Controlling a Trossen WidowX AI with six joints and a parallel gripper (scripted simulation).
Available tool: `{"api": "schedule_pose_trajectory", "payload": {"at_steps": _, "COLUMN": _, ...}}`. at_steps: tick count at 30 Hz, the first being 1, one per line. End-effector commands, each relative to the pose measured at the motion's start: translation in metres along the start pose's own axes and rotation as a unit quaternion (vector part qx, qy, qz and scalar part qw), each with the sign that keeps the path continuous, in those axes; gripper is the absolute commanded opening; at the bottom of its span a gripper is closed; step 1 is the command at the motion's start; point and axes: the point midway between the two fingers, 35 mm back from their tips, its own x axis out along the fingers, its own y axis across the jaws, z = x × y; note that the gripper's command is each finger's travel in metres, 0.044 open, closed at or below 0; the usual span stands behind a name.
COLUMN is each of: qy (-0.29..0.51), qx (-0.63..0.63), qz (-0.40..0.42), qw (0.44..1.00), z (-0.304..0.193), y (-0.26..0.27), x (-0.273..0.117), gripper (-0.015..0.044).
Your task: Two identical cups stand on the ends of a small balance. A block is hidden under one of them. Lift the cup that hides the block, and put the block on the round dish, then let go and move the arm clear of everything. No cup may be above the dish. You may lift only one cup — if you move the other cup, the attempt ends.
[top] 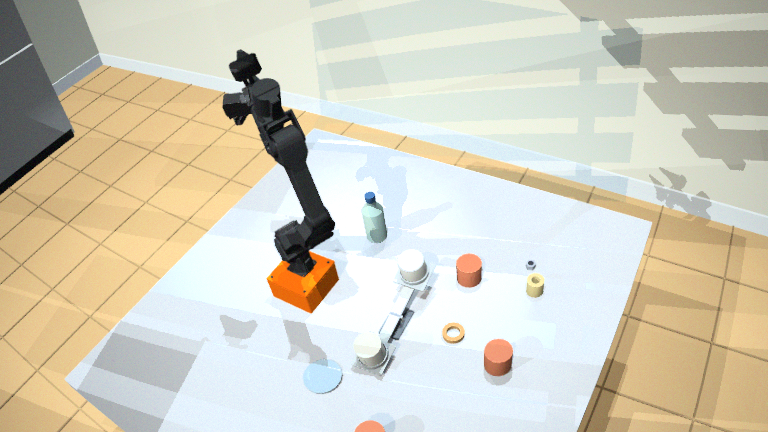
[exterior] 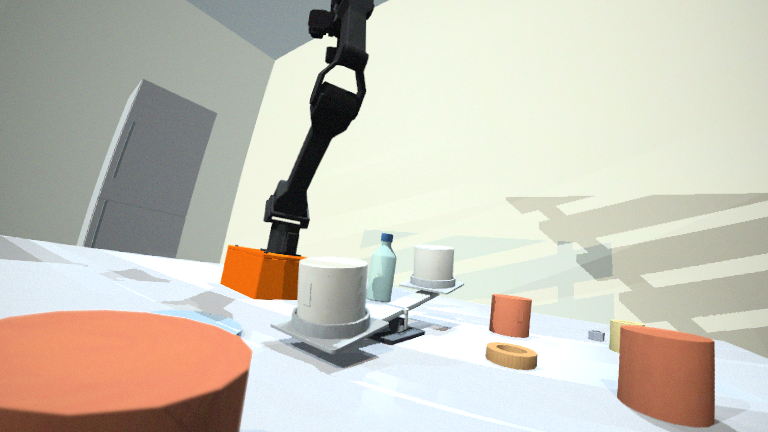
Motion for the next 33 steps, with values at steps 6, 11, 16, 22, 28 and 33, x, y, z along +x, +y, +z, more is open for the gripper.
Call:
{"api": "schedule_pose_trajectory", "payload": {"at_steps": 6, "qy": 0.041, "qx": 0.007, "qz": 0.025, "qw": 0.999, "z": 0.000, "y": 0.013, "x": 0.005, "gripper": 0.0440}}
{"api": "schedule_pose_trajectory", "payload": {"at_steps": 11, "qy": 0.088, "qx": 0.017, "qz": 0.050, "qw": 0.995, "z": -0.003, "y": 0.028, "x": 0.010, "gripper": 0.0440}}
{"api": "schedule_pose_trajectory", "payload": {"at_steps": 16, "qy": 0.136, "qx": 0.031, "qz": 0.073, "qw": 0.987, "z": -0.008, "y": 0.044, "x": 0.014, "gripper": 0.0440}}
{"api": "schedule_pose_trajectory", "payload": {"at_steps": 22, "qy": 0.198, "qx": 0.060, "qz": 0.092, "qw": 0.974, "z": -0.017, "y": 0.060, "x": 0.015, "gripper": 0.0440}}
{"api": "schedule_pose_trajectory", "payload": {"at_steps": 28, "qy": 0.261, "qx": 0.087, "qz": 0.106, "qw": 0.955, "z": -0.029, "y": 0.078, "x": 0.015, "gripper": 0.0440}}
{"api": "schedule_pose_trajectory", "payload": {"at_steps": 33, "qy": 0.315, "qx": 0.107, "qz": 0.117, "qw": 0.936, "z": -0.040, "y": 0.095, "x": 0.012, "gripper": 0.0440}}
